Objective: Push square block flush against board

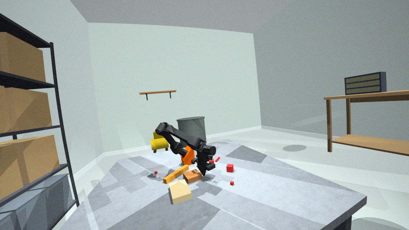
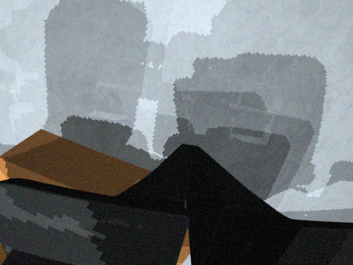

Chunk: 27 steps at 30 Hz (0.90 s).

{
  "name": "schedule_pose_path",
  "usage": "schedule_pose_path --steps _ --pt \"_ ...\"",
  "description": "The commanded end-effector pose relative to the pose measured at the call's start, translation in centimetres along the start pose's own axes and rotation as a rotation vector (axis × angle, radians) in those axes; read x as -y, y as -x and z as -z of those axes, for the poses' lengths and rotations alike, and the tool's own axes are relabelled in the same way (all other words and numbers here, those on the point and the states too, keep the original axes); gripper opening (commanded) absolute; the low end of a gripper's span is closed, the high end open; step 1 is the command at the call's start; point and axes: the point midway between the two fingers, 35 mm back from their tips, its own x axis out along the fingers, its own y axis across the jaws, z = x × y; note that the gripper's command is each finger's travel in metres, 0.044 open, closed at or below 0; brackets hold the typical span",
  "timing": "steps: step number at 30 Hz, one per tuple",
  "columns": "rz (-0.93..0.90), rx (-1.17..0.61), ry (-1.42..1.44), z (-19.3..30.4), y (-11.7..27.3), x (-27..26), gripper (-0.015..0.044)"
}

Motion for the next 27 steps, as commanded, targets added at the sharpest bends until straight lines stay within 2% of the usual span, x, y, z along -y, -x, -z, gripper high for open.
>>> schedule_pose_path --steps 1,23,25,27 --pt "0.001 0.000 0.000 -0.8 0.0 0.1 0.0000" --pt "-0.002 -0.004 -0.002 -4.3 -0.1 0.1 0.0000" --pt "-0.002 -0.004 0.001 -3.8 1.1 0.1 0.0000" --pt "-0.001 -0.002 0.000 -3.8 4.2 0.1 0.0000"
